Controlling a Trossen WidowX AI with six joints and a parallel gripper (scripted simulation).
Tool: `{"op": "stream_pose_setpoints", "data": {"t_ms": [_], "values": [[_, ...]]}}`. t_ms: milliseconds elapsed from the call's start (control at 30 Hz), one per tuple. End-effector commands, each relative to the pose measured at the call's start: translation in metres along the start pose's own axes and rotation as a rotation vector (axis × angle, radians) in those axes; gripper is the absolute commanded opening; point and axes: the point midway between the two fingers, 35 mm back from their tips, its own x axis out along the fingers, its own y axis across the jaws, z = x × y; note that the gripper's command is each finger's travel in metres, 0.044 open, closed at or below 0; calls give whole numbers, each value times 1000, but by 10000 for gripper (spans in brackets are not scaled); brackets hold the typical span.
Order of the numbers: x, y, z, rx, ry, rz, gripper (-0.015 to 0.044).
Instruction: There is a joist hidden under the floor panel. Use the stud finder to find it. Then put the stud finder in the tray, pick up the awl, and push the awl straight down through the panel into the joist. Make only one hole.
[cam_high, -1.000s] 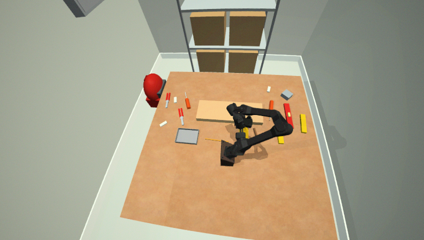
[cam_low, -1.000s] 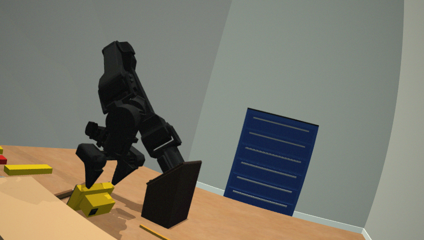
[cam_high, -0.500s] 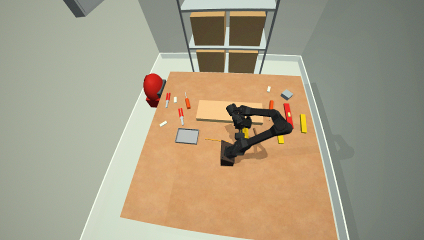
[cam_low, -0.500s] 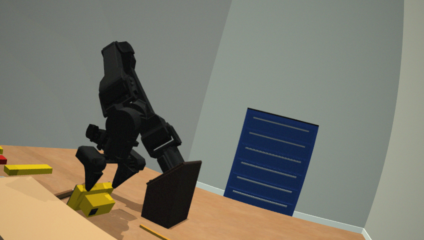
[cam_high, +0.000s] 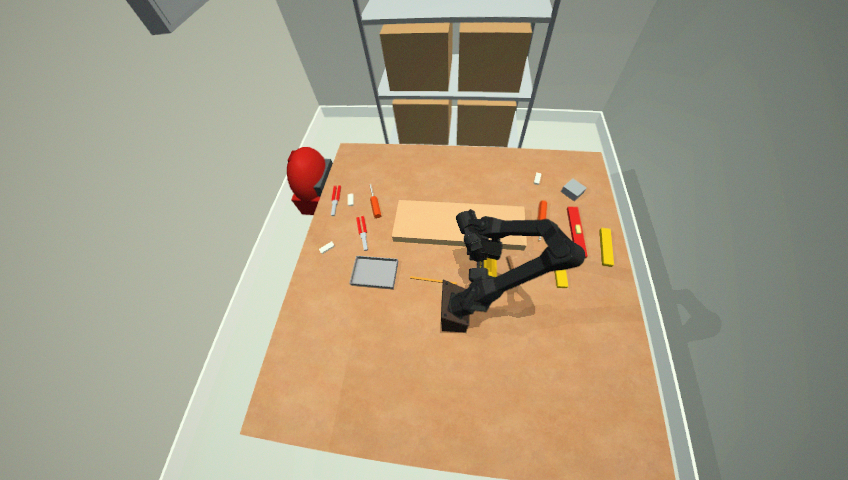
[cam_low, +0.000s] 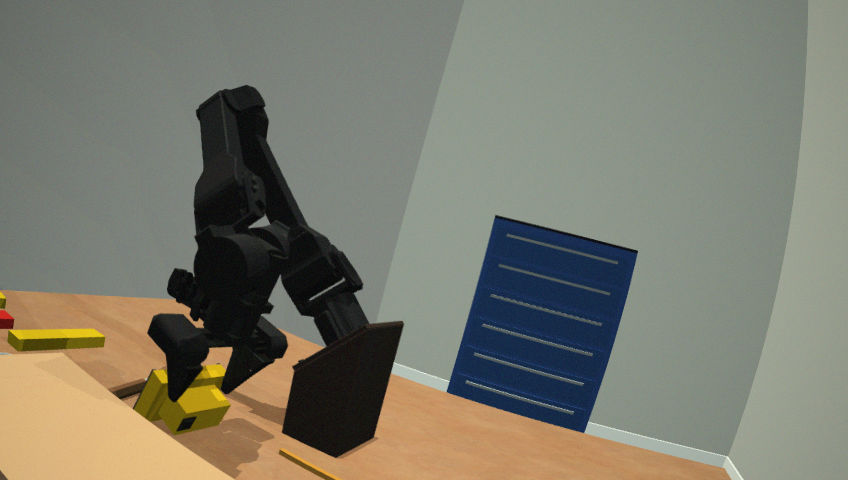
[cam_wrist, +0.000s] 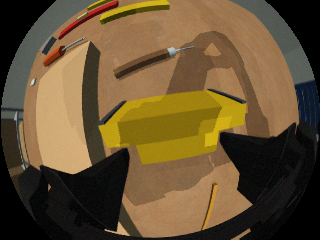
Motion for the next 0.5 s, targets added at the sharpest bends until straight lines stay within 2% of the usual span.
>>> {"op": "stream_pose_setpoints", "data": {"t_ms": [0, 367, 467], "values": [[8, -3, -2, -12, -7, -5, 440], [22, -4, -4, -11, -15, -5, 440], [22, -4, -4, -11, -15, -5, 420]]}}
